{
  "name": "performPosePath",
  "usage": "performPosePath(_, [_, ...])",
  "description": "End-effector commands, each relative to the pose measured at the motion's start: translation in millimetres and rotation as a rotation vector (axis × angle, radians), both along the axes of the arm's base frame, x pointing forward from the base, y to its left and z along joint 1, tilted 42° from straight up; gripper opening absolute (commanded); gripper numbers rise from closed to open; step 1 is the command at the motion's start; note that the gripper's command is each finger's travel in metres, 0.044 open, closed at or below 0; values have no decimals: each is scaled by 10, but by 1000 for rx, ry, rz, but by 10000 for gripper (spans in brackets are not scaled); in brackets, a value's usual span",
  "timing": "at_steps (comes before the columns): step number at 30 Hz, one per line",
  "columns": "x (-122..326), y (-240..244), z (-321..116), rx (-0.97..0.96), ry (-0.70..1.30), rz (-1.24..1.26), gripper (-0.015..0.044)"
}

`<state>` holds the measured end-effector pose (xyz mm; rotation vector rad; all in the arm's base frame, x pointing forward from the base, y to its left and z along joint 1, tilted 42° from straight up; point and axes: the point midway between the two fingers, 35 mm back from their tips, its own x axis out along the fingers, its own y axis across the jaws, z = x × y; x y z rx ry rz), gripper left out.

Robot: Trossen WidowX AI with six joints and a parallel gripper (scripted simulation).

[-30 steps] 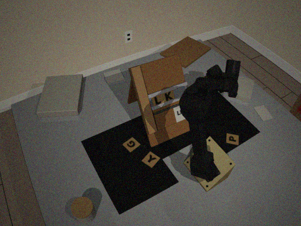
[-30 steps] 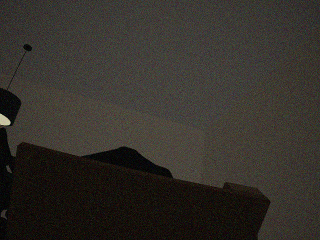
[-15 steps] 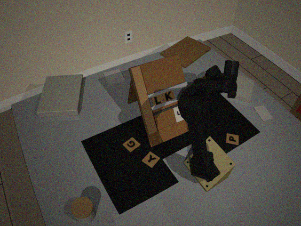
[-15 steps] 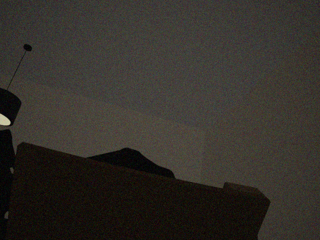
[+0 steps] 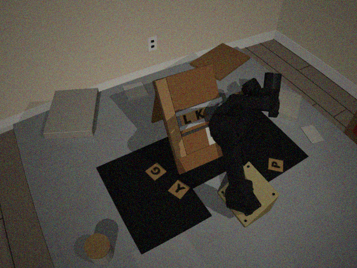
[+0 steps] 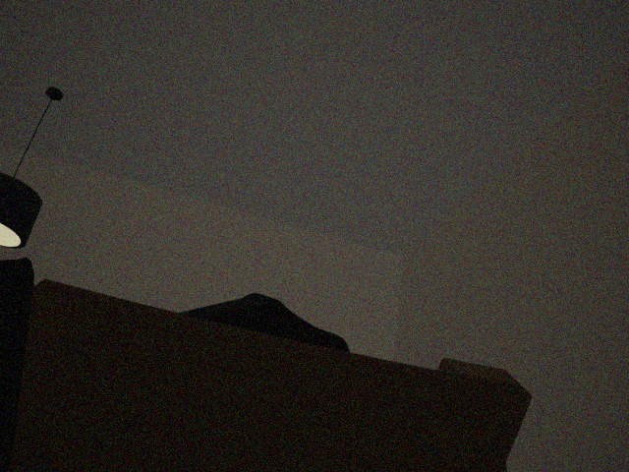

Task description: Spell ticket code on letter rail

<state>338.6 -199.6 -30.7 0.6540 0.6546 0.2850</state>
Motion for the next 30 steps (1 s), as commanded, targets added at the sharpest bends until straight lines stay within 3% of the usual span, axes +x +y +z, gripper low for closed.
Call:
performPosePath(1, [-11,39,-7,7,8,0,0])
performPosePath(30, [-17,150,87,8,8,0,0])
